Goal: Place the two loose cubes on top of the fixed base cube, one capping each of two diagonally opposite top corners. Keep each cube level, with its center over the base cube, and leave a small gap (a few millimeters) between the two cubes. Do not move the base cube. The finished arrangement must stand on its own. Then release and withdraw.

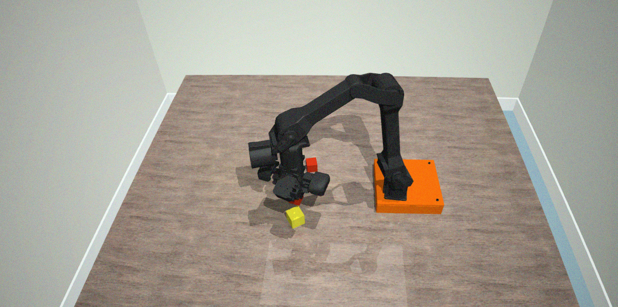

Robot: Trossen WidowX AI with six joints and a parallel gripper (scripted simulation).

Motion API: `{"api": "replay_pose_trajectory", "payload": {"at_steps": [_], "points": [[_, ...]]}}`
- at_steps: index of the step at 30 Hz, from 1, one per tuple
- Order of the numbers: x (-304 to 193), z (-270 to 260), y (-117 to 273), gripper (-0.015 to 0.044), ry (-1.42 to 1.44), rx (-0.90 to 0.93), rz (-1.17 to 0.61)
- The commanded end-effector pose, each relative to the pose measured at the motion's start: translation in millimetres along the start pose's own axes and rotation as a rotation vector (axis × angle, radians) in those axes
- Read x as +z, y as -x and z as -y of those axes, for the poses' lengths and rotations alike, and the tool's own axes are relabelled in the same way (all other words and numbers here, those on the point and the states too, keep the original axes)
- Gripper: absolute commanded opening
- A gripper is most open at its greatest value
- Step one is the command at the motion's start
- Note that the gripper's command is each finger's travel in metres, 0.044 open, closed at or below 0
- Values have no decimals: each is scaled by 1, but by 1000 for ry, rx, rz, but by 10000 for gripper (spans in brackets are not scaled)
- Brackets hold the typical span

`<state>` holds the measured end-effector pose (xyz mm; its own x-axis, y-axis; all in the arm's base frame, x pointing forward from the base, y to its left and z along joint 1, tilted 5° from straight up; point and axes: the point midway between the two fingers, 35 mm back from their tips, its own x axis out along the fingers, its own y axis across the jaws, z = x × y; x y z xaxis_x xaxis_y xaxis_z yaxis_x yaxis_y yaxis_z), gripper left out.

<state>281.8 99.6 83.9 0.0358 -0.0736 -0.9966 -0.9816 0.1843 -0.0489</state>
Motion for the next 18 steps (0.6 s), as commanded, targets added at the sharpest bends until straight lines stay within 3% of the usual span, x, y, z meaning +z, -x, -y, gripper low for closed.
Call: {"api": "replay_pose_trajectory", "payload": {"at_steps": [1, 18], "points": [[1, -2, -1, 105, 38, 2, 4], [2, -2, -13, 105, 40, 2, 4]]}}
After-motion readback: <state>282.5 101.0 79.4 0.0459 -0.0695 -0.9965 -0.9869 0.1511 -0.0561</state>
